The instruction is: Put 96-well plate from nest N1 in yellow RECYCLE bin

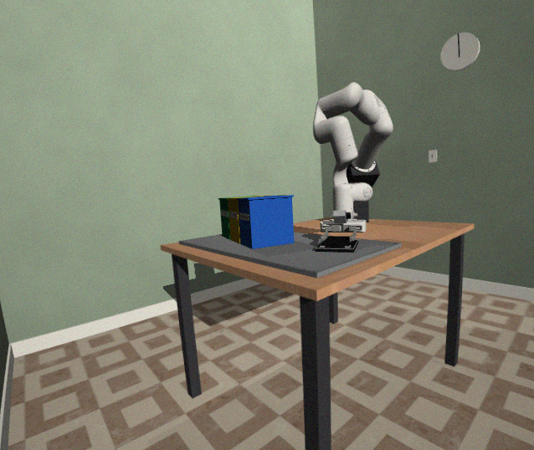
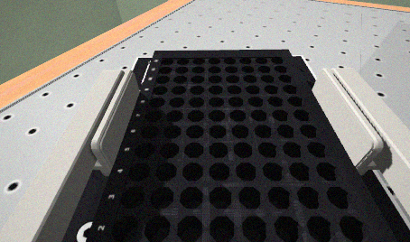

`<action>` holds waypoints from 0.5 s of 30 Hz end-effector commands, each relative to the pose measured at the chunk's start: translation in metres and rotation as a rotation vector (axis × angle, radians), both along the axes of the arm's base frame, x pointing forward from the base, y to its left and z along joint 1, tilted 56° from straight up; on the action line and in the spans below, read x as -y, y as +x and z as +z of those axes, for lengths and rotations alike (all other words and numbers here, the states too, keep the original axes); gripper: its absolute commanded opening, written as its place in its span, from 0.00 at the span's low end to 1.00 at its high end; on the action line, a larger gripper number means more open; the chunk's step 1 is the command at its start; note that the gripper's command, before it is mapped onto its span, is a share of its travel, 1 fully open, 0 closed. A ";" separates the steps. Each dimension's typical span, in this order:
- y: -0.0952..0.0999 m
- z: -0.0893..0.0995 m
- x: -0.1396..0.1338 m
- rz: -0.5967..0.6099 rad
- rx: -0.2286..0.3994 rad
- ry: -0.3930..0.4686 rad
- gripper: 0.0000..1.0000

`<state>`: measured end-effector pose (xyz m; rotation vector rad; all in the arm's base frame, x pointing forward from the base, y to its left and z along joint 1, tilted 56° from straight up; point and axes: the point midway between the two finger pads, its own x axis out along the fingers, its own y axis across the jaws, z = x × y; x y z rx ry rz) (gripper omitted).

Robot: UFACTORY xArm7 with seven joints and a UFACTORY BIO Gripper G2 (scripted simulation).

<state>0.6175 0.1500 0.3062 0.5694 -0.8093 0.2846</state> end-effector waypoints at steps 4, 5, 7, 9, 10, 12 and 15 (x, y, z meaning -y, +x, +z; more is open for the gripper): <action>0.000 0.001 0.001 -0.002 0.001 0.000 0.00; 0.000 0.001 0.001 -0.002 0.001 0.000 0.00; 0.000 0.001 0.001 -0.002 0.001 0.000 0.00; 0.000 0.001 0.001 -0.002 0.001 0.000 0.00; 0.000 0.001 0.001 -0.002 0.001 0.000 0.00; 0.000 0.001 0.001 -0.002 0.001 0.000 0.00; -0.001 0.001 0.002 -0.002 0.001 0.000 0.00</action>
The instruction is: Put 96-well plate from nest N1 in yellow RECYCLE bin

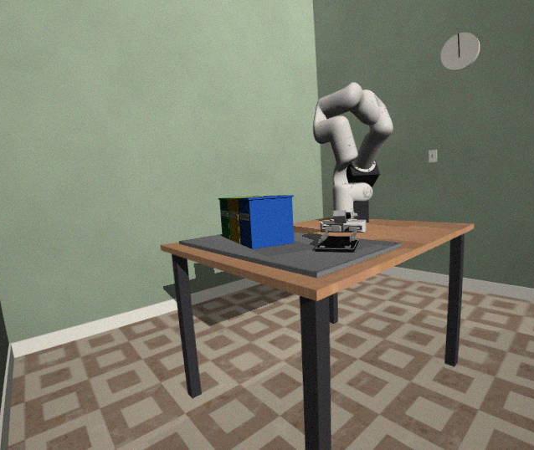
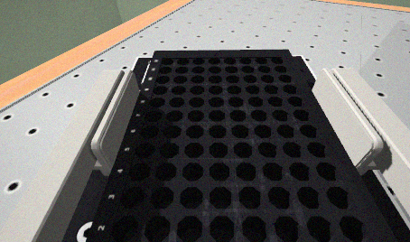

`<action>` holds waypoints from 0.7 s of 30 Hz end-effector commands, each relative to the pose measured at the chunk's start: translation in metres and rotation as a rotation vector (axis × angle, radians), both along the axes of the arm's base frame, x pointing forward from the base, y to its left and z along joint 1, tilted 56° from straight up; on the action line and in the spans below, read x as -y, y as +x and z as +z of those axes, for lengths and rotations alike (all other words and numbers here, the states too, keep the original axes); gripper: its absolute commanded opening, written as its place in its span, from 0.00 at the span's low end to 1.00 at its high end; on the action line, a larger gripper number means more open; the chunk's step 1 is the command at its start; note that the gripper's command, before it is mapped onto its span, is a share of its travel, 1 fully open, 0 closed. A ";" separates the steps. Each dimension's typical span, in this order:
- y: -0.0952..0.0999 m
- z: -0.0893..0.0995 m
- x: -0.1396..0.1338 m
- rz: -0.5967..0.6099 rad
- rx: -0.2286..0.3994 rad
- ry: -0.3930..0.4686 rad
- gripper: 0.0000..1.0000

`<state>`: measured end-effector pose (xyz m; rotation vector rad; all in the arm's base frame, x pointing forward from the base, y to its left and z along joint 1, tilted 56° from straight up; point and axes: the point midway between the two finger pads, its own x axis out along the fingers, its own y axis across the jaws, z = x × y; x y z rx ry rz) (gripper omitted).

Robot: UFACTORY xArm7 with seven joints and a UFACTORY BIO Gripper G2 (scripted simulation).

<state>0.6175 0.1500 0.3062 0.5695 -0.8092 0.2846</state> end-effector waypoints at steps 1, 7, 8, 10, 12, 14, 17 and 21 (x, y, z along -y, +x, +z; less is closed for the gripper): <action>-0.001 0.002 0.002 -0.002 0.001 0.000 0.00; -0.003 0.003 0.004 -0.002 0.001 0.000 0.00; -0.003 0.003 0.004 -0.002 0.001 0.000 0.00; -0.004 0.004 0.005 -0.002 0.001 0.000 0.00; -0.004 0.005 0.005 -0.002 0.001 0.000 0.00; -0.005 0.006 0.006 -0.002 0.001 0.000 0.00; -0.006 0.007 0.007 -0.002 0.001 0.000 0.00; -0.008 0.008 0.009 -0.002 0.001 0.000 0.00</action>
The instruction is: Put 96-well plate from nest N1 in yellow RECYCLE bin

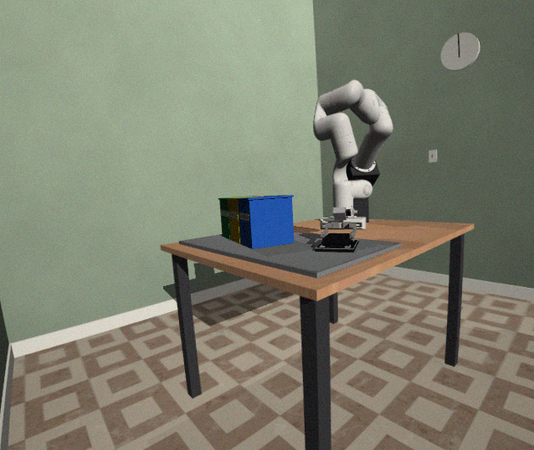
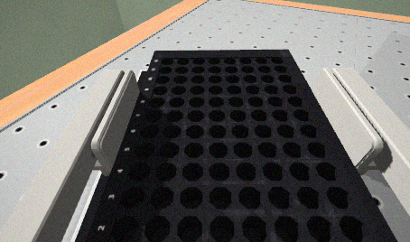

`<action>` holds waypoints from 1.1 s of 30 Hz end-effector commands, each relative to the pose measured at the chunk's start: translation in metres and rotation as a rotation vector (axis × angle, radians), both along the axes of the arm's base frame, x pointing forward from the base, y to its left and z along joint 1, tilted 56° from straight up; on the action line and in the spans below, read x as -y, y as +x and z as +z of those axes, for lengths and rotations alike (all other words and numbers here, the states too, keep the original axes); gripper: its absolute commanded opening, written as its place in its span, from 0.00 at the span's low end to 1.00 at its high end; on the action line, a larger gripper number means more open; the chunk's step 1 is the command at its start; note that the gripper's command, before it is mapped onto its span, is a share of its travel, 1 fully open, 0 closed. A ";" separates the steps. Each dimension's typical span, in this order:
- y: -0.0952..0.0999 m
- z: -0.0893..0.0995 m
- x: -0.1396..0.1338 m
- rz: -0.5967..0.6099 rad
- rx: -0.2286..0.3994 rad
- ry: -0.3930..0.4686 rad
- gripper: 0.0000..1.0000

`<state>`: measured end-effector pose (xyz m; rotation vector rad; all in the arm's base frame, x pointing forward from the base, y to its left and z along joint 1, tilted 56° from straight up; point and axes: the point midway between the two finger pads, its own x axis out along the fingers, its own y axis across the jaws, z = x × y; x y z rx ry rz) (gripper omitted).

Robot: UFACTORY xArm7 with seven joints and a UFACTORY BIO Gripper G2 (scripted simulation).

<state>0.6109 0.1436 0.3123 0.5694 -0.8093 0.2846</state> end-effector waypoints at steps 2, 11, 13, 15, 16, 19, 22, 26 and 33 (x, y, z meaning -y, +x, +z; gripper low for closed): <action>-0.002 0.002 0.003 -0.002 0.001 0.000 0.00; -0.005 0.005 0.006 -0.002 0.001 0.000 0.00; -0.005 0.005 0.006 -0.002 0.001 0.000 0.00; -0.005 0.005 0.006 -0.002 0.001 0.000 0.00; -0.005 0.005 0.006 -0.002 0.001 0.000 0.00; -0.005 0.005 0.006 -0.002 0.001 0.000 0.00; -0.006 0.006 0.007 -0.002 0.001 0.000 0.00; -0.010 0.010 0.011 -0.002 0.001 0.000 0.00; -0.017 0.016 0.018 -0.002 0.001 0.000 0.00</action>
